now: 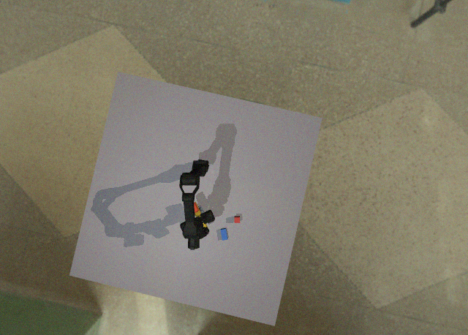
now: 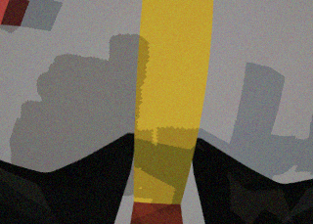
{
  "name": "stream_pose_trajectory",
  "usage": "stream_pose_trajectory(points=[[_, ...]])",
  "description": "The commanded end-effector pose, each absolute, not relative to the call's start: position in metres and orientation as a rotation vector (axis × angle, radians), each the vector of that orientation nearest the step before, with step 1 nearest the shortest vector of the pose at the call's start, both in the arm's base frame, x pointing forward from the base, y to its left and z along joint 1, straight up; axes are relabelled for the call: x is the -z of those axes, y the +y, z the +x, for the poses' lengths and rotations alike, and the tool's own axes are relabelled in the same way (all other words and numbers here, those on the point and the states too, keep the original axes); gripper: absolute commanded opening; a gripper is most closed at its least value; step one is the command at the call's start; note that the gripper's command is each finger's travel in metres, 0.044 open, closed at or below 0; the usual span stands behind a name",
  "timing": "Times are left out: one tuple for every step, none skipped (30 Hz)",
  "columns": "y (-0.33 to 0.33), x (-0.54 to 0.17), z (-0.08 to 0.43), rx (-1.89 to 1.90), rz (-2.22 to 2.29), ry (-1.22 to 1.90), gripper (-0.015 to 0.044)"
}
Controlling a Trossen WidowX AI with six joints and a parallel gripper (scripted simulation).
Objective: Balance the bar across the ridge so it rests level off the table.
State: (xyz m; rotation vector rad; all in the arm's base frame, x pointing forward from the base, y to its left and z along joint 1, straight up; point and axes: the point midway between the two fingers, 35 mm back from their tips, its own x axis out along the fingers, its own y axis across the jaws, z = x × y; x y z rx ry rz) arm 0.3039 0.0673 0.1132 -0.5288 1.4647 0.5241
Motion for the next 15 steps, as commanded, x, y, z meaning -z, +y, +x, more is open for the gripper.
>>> stream_pose_trajectory(points=[[0.0673, -0.1131, 0.3039, -0.524, -0.529, 1.465, 0.0173], [0.0673, -0.1131, 0.3039, -0.524, -0.529, 1.465, 0.0173], [0.0673, -0.1131, 0.3039, -0.524, -0.529, 1.465, 0.0173], [0.0673, -0.1131, 0.3039, -0.524, -0.529, 1.465, 0.0173], [0.0673, -0.1131, 0.3039, -0.524, -0.529, 1.465, 0.0185], [0.0673, -0.1131, 0.3039, -0.524, -0.529, 1.465, 0.0185], [0.0673, -0.1131, 0.3039, -0.524, -0.529, 1.465, 0.0185], [0.0673, -0.1131, 0.3039, -0.524, -0.529, 1.465, 0.0185], [0.0673, -0.1131, 0.3039, -0.524, -0.529, 1.465, 0.0185], [0.0673, -0.1131, 0.3039, -0.524, -0.529, 1.465, 0.0185], [0.0673, -0.1131, 0.3039, -0.524, -0.529, 1.465, 0.0185], [0.0673, -0.1131, 0.3039, -0.524, -0.529, 1.465, 0.0185], [0.0673, -0.1131, 0.3039, -0.524, -0.529, 1.465, 0.0185], [0.0673, -0.1131, 0.3039, -0.524, -0.529, 1.465, 0.0185], [0.0673, -0.1131, 0.3039, -0.524, -0.529, 1.465, 0.0185]])
